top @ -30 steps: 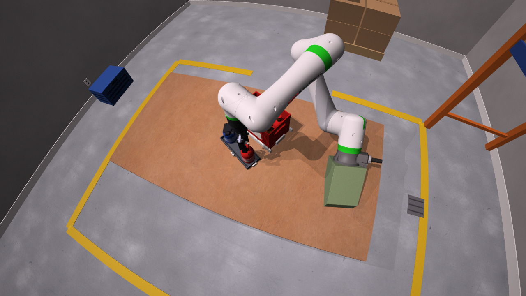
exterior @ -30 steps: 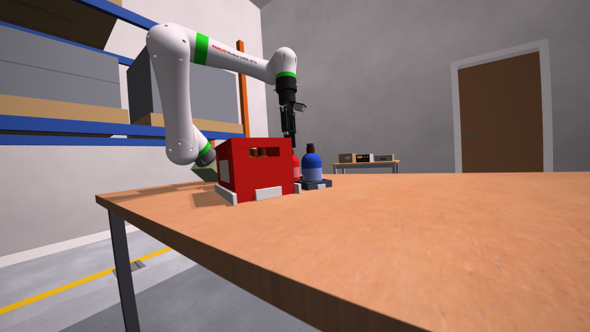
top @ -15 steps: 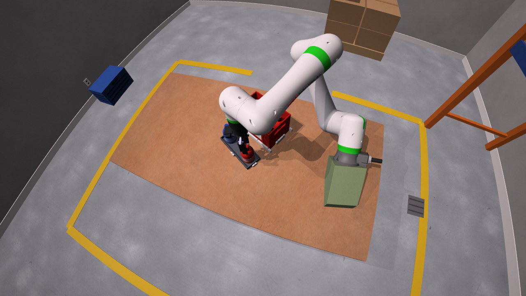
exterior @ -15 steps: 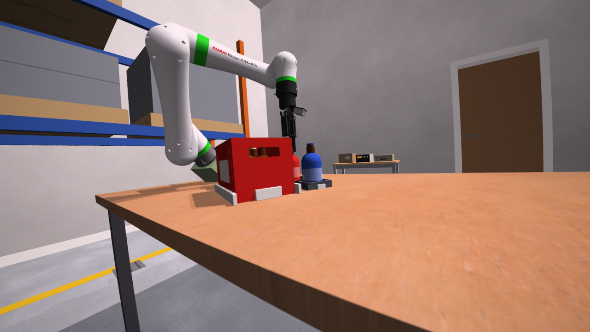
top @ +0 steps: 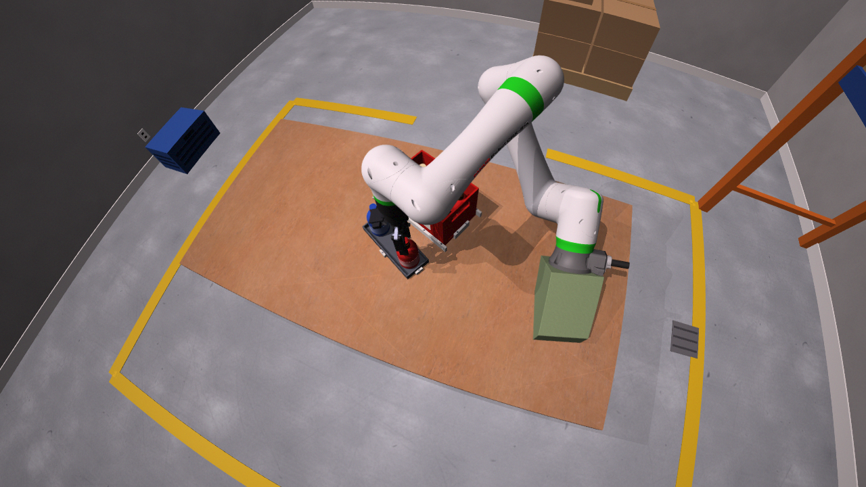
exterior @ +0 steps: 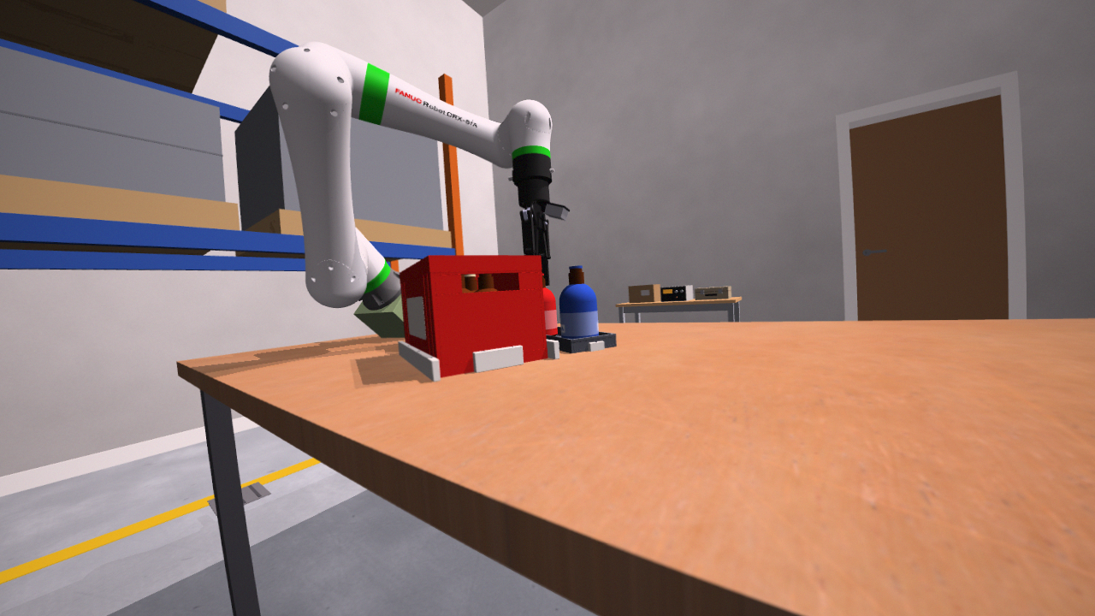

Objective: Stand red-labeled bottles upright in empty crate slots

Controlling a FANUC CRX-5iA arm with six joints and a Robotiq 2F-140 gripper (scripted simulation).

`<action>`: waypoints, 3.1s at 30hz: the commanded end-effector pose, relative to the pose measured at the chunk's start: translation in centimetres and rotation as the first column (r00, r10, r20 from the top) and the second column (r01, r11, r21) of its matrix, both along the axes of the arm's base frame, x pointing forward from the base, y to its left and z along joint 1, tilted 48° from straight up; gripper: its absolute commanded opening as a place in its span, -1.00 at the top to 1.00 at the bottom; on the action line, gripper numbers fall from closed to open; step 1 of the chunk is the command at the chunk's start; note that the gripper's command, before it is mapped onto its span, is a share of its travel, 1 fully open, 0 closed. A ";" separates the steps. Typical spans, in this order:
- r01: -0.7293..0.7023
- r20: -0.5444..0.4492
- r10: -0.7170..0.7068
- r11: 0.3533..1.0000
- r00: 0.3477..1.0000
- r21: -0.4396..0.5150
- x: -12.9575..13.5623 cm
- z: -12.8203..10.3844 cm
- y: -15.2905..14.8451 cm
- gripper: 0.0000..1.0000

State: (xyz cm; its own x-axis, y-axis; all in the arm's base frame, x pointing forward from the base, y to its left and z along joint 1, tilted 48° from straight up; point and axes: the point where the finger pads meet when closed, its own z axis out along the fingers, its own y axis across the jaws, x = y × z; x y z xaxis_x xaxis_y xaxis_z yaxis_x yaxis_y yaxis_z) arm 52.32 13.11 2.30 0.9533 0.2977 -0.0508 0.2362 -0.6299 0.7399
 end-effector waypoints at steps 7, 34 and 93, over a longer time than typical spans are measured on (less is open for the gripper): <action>-0.002 0.001 0.002 1.000 1.000 0.001 0.0 0.0 0.1 0.12; -0.002 0.001 0.002 1.000 1.000 0.001 0.0 0.0 0.1 0.12; -0.002 0.001 0.002 1.000 1.000 0.001 0.0 0.0 0.1 0.80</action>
